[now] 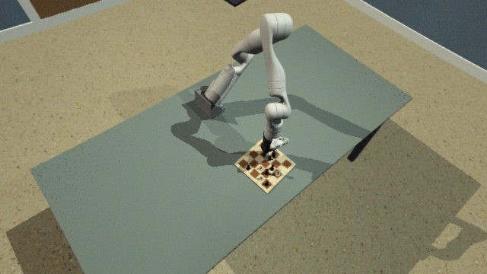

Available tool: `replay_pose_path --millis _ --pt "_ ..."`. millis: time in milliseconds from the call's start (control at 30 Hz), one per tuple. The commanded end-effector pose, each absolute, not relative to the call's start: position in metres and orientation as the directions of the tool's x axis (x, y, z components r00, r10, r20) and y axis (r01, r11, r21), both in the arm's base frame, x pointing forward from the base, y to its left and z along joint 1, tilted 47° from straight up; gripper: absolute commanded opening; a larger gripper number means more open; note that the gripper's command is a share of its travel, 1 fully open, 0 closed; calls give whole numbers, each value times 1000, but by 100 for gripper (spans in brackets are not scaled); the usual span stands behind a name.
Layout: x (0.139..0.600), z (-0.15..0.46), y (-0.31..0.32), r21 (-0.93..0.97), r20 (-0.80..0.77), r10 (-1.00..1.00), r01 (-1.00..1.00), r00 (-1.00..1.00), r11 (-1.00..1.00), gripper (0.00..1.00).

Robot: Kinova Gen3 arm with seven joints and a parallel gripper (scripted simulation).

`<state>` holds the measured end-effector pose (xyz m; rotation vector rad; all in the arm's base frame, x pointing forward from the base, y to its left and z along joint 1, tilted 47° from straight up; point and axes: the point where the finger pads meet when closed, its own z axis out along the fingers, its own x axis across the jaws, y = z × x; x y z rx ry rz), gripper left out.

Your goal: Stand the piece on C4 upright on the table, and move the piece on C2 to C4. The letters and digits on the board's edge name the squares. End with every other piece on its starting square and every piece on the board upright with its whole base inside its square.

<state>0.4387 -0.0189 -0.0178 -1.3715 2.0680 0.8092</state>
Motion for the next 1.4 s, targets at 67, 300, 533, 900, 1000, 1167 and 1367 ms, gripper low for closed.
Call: replay_pose_path --millis 67,300,533,900,1000,1167,1367 --pt "438 -21 -19 183 -701 -626 -935 -341 303 0" --pt "438 -21 -19 183 -701 -626 -935 -341 303 0" --pt "438 -21 -19 183 -701 -626 -935 -341 303 0" --pt "438 -21 -19 183 -701 -626 -935 -341 303 0" --pt "438 -21 -19 183 -701 -626 -935 -341 303 0" --pt "438 -21 -19 183 -701 -626 -935 -341 303 0" --pt "436 -15 -24 190 -702 -626 -936 -341 297 0"
